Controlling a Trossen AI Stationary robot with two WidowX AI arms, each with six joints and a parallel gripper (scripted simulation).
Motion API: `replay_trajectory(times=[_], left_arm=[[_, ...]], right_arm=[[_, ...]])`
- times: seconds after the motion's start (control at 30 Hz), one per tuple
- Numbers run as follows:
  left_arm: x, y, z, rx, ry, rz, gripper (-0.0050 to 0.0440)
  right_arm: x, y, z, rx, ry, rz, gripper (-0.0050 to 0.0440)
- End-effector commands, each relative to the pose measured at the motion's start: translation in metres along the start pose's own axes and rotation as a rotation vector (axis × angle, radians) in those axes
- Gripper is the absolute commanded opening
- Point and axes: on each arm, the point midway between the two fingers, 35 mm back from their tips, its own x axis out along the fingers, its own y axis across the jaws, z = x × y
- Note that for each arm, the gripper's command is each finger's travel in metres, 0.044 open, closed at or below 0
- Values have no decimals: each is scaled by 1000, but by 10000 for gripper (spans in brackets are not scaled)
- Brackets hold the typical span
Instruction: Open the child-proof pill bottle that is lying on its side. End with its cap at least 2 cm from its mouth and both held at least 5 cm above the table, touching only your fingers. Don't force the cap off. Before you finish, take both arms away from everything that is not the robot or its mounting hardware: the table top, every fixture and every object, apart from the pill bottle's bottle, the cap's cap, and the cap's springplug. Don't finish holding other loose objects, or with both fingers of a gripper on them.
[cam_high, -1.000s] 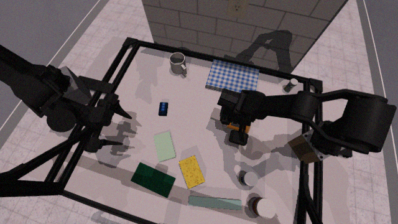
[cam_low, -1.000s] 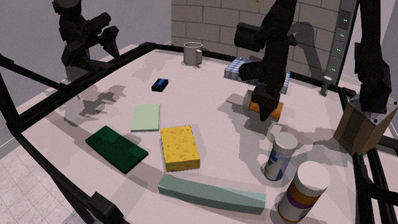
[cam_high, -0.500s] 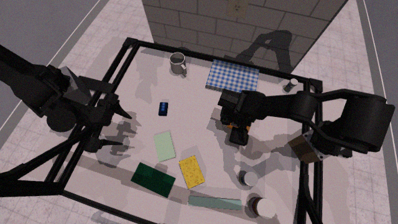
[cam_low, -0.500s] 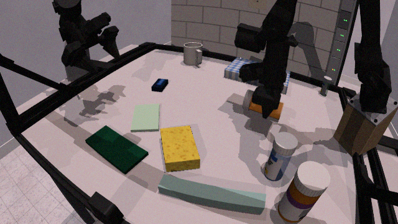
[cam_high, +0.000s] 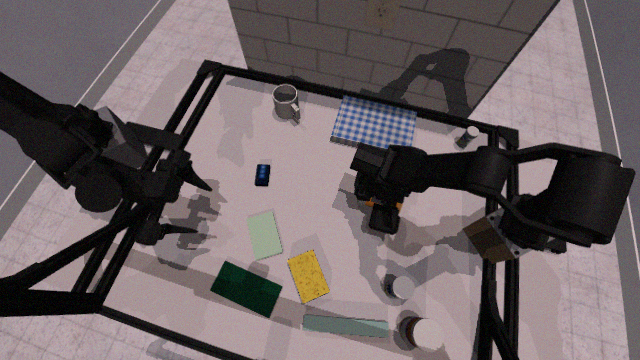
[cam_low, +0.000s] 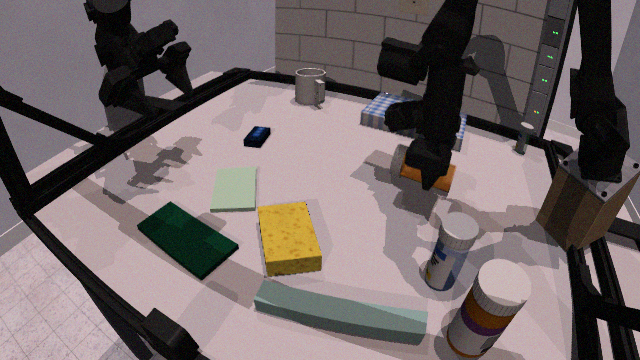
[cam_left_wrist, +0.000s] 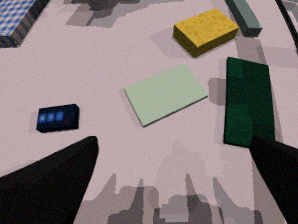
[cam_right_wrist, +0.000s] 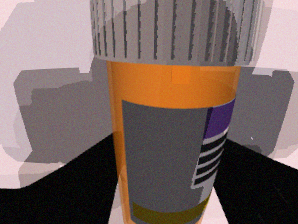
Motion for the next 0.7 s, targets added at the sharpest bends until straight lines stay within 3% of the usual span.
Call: replay_trajectory(times=[0.0, 0.3, 0.53, 0.67], left_arm=[[0, 0, 0, 0, 0, 0, 440], [0, 0, 0, 0, 0, 0, 440], [0, 0, 0, 0, 0, 0, 440], [0, 0, 0, 0, 0, 0, 440]], right_arm=[[0, 0, 0, 6, 1, -2, 179], [0, 0, 0, 6, 1, -2, 179], [-20, -2, 3, 6, 2, -3, 11], [-28, -3, 4, 6, 2, -3, 0]])
